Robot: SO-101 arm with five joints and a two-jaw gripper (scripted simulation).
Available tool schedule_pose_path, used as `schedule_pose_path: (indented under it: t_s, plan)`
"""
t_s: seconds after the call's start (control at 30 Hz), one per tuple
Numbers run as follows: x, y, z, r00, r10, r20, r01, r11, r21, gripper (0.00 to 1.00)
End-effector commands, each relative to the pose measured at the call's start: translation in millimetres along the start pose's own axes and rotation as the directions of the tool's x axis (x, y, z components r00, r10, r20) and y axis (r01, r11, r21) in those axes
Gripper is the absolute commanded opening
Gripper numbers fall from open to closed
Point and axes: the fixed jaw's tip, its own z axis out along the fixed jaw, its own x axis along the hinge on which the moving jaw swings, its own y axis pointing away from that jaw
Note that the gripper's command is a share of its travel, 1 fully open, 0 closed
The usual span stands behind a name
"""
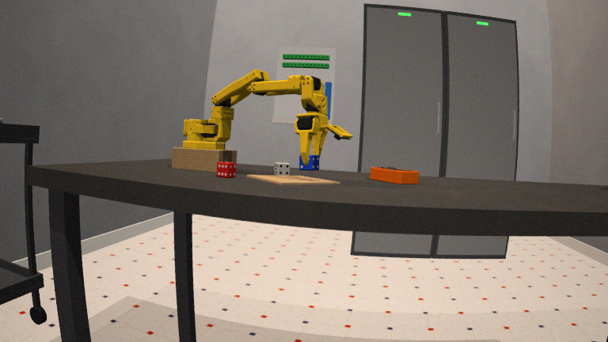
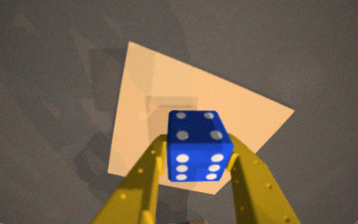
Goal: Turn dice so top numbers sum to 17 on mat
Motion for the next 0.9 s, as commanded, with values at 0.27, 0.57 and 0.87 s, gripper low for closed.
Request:
schedule_pose_path:
  t_s: [0.27,0.57,0.87]
  plan:
    - [3.9,-2.5,8.0,1.000,0.002,-0.027,-0.002,1.000,0.001,0.00]
    - [6.0,-2.6,11.3,0.999,0.002,-0.041,-0.002,1.000,0.002,0.00]
    - [8.2,-2.7,14.5,0.999,0.002,-0.054,-0.002,1.000,0.003,0.00]
